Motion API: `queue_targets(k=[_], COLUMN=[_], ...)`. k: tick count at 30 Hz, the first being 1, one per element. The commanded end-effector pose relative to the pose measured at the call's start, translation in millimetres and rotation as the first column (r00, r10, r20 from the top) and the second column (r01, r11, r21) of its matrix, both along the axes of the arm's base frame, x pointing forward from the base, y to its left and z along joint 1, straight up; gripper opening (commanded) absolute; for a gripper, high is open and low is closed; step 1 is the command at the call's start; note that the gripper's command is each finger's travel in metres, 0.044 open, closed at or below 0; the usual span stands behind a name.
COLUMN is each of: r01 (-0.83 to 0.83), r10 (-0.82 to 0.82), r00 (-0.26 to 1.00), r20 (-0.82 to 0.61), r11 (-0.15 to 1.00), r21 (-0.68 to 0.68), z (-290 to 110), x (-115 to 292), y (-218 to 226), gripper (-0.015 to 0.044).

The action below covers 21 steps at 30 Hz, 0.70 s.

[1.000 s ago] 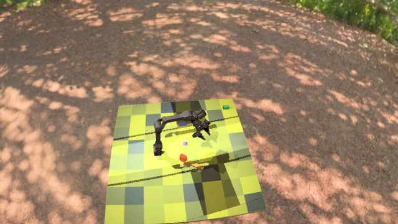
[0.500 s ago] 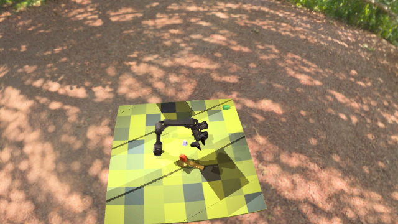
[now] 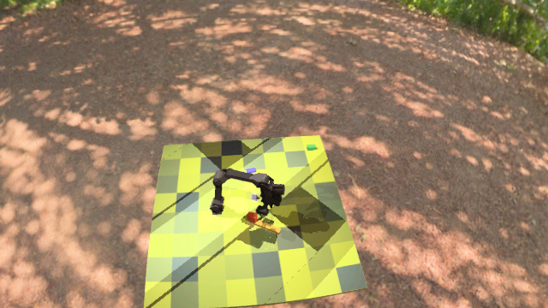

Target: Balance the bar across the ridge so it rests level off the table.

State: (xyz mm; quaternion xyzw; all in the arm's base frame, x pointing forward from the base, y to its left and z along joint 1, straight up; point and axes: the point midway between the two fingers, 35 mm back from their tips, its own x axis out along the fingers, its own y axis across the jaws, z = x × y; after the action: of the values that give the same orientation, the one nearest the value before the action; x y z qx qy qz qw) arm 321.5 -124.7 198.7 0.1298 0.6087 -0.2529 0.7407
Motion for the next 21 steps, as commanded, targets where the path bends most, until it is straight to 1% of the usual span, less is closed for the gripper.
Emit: queue_targets(k=[1, 7, 15, 21], r01=[-0.004, 0.001, 0.001, 0.001], r10=[0.01, 0.021, 0.022, 0.022], r00=[0.998, 0.994, 0.994, 0.994], r20=[-0.061, -0.108, -0.109, -0.109], r11=[0.995, 0.979, 0.978, 0.978], r21=[0.097, 0.204, 0.207, 0.207], z=[-11, -17, -20, -53], x=[-17, -35, -34, -30], y=[-4, -8, -8, -10], gripper=[0.0315, 0.0315, 0.0315, 0.0315])
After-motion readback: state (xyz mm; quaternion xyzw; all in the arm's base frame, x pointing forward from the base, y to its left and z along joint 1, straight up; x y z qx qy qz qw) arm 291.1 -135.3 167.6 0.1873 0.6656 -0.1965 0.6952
